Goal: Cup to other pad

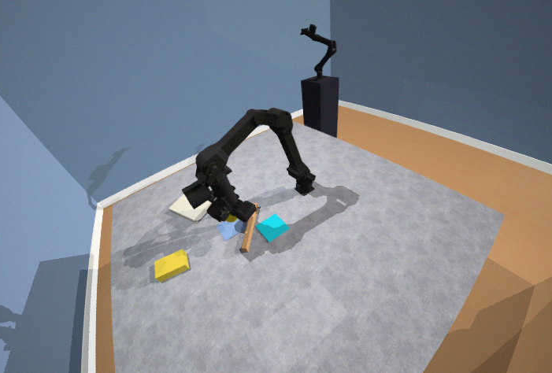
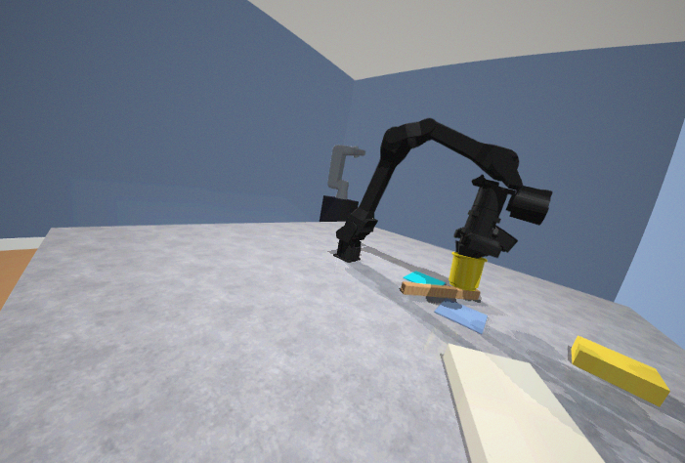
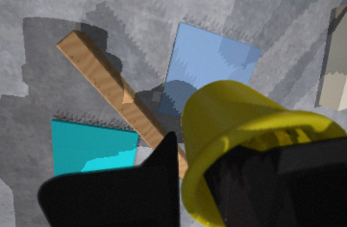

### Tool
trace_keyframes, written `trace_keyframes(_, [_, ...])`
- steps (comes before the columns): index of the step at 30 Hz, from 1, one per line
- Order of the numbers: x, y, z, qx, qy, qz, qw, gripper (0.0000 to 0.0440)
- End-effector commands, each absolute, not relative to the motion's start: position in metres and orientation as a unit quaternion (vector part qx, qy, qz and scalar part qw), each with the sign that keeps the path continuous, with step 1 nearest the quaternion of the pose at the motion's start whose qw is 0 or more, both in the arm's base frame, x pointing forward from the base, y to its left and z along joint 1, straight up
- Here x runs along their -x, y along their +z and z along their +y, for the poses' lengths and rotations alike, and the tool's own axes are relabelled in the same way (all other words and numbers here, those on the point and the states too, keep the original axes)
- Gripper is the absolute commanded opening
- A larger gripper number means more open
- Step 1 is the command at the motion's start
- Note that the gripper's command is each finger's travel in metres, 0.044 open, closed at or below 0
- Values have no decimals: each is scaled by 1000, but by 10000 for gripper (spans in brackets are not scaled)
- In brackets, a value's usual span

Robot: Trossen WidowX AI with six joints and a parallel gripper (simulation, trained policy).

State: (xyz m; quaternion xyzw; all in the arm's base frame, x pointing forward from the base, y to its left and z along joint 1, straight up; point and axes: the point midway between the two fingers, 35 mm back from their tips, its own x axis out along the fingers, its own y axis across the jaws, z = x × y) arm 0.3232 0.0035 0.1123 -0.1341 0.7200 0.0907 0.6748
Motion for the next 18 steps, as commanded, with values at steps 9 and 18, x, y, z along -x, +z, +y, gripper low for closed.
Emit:
trace_keyframes(9, [-313,124,36,158,117,704,682,15])
trace_keyframes(18, [-299,127,62,173,133,691,689,6])
